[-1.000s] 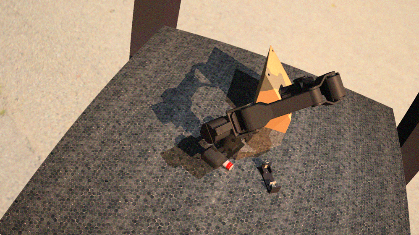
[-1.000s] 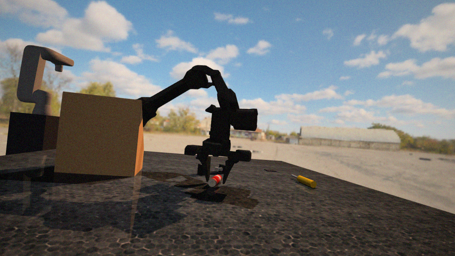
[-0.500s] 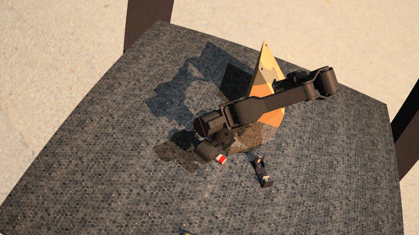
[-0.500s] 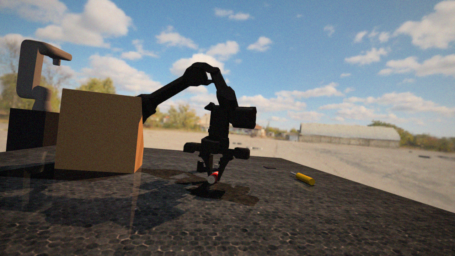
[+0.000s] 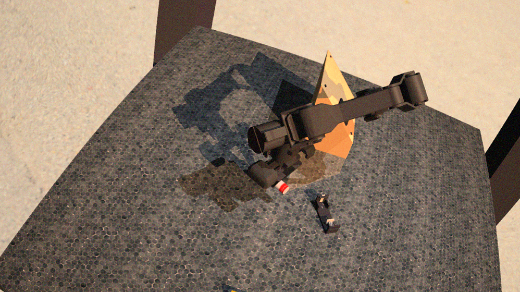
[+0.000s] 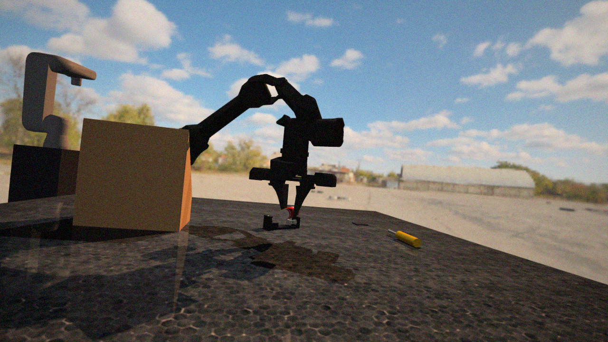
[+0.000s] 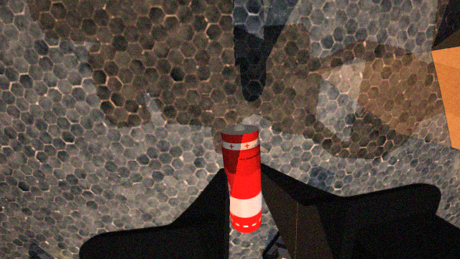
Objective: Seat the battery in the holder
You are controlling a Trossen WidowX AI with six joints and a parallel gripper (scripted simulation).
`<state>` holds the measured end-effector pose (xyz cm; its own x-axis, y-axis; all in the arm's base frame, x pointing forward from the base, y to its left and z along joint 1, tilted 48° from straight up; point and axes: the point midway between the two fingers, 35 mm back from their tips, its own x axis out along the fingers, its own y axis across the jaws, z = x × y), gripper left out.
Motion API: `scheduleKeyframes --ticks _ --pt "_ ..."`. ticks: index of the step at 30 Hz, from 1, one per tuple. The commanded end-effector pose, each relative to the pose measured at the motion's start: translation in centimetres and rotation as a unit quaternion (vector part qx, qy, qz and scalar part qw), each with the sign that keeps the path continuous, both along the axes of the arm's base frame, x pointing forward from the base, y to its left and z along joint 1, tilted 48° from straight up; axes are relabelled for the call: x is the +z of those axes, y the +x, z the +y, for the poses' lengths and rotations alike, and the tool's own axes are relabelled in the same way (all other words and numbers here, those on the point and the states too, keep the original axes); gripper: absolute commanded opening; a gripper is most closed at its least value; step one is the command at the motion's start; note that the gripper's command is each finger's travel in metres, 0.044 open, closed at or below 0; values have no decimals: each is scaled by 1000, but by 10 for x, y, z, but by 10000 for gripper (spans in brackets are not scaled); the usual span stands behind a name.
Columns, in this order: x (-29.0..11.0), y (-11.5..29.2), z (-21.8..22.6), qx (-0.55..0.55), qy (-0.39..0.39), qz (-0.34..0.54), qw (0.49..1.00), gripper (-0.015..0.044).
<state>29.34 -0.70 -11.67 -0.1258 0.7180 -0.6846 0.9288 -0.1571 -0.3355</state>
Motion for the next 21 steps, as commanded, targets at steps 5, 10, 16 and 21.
scheduleKeyframes --ticks 5,10,16,21 --pt "46 6 29 -61 -16 68 996 76" --pt "78 5 50 -111 -26 119 986 76" --pt "110 -3 75 -167 -38 174 970 76" --pt "127 -11 88 -201 -45 204 957 76"
